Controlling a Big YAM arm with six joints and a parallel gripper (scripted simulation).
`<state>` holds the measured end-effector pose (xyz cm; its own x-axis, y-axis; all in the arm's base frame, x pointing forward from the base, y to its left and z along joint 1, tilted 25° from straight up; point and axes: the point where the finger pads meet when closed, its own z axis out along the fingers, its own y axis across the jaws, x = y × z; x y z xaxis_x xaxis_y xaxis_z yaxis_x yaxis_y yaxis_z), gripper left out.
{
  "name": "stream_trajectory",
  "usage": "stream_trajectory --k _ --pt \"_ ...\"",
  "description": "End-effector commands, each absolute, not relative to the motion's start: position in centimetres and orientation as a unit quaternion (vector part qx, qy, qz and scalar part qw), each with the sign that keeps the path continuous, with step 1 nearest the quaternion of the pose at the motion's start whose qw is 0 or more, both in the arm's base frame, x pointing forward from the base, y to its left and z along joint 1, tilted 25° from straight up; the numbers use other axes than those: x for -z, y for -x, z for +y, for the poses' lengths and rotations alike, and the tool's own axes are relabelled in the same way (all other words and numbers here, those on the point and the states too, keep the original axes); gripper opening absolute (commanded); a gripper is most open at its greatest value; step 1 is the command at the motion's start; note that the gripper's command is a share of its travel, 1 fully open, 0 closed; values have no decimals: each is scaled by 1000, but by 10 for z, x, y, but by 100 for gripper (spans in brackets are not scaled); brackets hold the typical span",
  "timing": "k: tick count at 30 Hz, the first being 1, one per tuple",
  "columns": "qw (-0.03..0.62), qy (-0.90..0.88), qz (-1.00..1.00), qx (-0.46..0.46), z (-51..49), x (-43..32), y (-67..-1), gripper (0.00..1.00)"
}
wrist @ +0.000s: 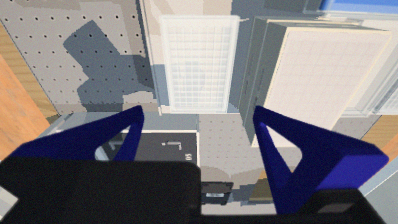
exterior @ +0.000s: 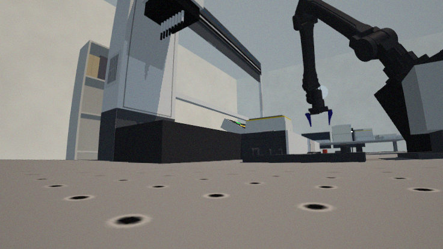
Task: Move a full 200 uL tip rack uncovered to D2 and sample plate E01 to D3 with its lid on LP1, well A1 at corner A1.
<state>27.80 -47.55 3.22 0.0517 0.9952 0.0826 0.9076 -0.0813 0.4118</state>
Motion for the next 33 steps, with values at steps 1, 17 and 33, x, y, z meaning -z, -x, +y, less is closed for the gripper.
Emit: stream_trajectory --k 1,17,33 --pt "129 -716 665 -172 -477 -26 -284 100" --pt "137 -716 663 -169 -483 -11 -294 100" --pt "142 -718 661 -167 -485 5 -300 100"
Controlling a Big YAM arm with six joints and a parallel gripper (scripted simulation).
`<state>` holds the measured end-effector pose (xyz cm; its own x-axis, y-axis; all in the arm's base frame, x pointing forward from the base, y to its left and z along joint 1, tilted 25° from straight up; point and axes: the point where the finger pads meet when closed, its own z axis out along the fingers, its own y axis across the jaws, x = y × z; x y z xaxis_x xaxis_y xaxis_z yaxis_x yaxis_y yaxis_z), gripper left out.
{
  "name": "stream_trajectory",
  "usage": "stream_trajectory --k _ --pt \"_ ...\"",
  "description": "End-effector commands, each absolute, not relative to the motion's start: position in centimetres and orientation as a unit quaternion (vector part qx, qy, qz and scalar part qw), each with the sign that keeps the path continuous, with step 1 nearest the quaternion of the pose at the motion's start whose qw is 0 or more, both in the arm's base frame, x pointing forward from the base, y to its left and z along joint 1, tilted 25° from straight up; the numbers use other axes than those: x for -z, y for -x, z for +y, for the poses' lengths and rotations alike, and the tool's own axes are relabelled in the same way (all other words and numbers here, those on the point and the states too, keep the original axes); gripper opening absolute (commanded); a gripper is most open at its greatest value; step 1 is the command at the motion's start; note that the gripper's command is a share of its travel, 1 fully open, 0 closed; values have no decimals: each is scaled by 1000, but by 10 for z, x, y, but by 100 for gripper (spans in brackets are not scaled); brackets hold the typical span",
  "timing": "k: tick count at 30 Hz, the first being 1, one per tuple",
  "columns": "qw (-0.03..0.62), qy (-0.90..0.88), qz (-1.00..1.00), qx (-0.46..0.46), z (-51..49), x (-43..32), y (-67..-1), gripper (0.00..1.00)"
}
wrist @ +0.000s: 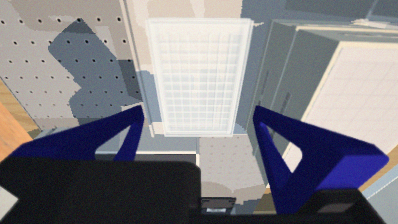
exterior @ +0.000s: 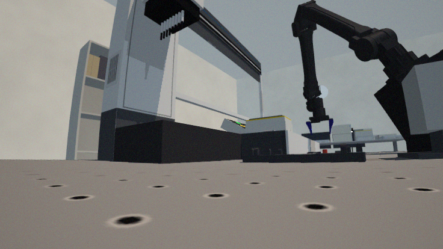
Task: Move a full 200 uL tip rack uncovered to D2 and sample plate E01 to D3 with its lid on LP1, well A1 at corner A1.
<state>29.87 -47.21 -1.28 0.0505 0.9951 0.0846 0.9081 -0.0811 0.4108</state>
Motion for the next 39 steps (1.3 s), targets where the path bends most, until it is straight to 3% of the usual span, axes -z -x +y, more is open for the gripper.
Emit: stream_trajectory --k 1,37,38,39 --pt "133 -717 662 -170 -480 15 -302 100" --pt "145 -714 664 -167 -486 35 -318 100" --pt "145 -714 664 -167 -486 35 -318 0" --pt "145 -714 664 -167 -486 35 -318 0"
